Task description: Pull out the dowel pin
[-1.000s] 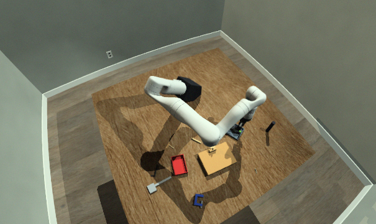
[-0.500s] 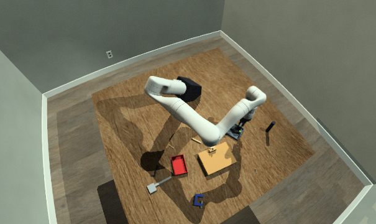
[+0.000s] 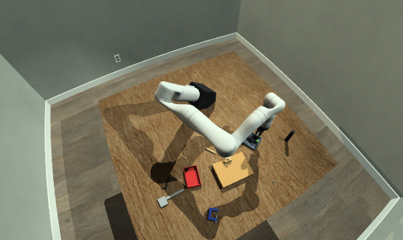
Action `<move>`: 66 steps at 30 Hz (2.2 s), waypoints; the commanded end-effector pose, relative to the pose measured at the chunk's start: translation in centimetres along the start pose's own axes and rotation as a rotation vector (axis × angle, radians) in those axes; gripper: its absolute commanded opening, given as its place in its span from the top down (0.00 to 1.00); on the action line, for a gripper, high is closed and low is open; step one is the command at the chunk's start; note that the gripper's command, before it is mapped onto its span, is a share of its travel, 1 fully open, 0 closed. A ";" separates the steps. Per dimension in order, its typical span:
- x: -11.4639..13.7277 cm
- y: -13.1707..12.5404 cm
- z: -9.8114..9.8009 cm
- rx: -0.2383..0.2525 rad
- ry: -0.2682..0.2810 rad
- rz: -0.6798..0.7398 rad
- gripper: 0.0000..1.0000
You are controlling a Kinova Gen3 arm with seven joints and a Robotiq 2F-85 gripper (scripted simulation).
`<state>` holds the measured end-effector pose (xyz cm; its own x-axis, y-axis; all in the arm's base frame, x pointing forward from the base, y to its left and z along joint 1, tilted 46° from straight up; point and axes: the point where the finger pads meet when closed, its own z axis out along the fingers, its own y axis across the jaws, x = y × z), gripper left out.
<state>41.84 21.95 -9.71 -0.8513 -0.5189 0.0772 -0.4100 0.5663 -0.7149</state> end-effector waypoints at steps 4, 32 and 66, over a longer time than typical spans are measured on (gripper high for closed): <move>-0.1 0.0 0.3 0.000 -0.002 0.000 0.42; -0.1 0.0 2.9 0.000 -0.002 0.000 0.42; -0.1 0.0 3.4 0.000 -0.002 0.000 0.42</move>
<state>43.01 19.74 -12.14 -0.8513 -0.5189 0.0772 -0.4100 0.5663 -0.7150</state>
